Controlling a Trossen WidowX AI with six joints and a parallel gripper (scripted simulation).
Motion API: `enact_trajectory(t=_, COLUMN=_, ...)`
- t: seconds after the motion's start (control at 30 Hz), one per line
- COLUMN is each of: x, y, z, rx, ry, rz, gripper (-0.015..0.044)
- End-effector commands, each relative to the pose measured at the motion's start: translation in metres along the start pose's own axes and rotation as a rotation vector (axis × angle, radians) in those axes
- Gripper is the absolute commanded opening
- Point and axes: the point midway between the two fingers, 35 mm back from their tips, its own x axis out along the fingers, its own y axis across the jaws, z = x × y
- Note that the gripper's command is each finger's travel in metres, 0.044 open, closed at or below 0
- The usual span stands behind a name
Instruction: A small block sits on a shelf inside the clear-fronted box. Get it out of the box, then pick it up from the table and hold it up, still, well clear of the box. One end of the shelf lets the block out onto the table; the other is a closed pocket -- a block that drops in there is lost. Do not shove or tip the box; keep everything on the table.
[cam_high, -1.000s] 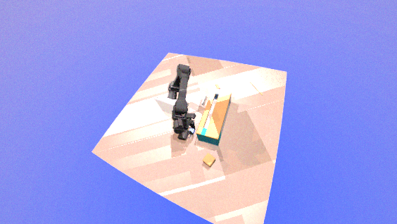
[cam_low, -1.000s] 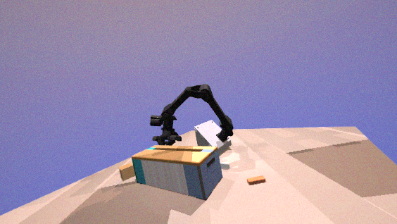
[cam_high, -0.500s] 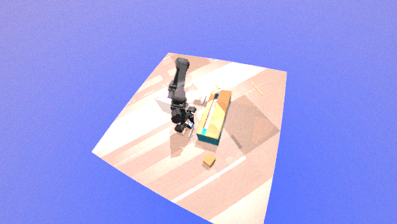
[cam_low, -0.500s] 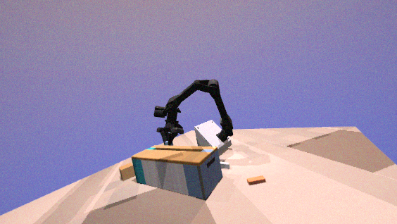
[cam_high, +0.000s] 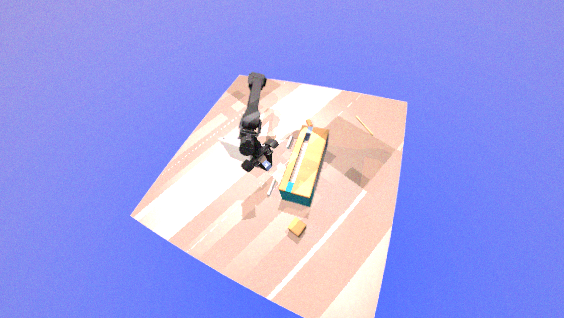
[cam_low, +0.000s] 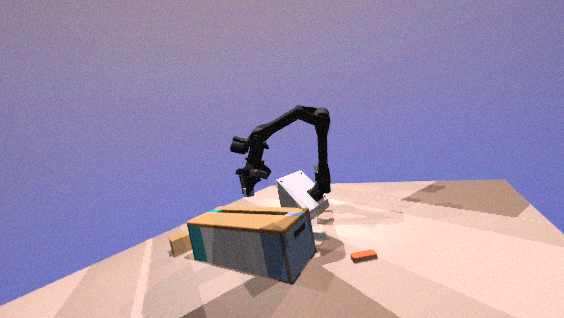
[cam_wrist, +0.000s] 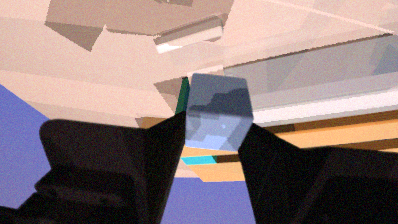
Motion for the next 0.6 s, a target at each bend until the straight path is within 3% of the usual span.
enact_trajectory(t=0.0, x=-0.016, y=-0.006, z=0.009, rx=0.085, ry=0.014, rz=0.037, gripper=0.0000)
enact_trajectory(t=0.57, x=-0.032, y=-0.014, z=0.019, rx=0.174, ry=0.034, rz=0.075, gripper=0.0000)
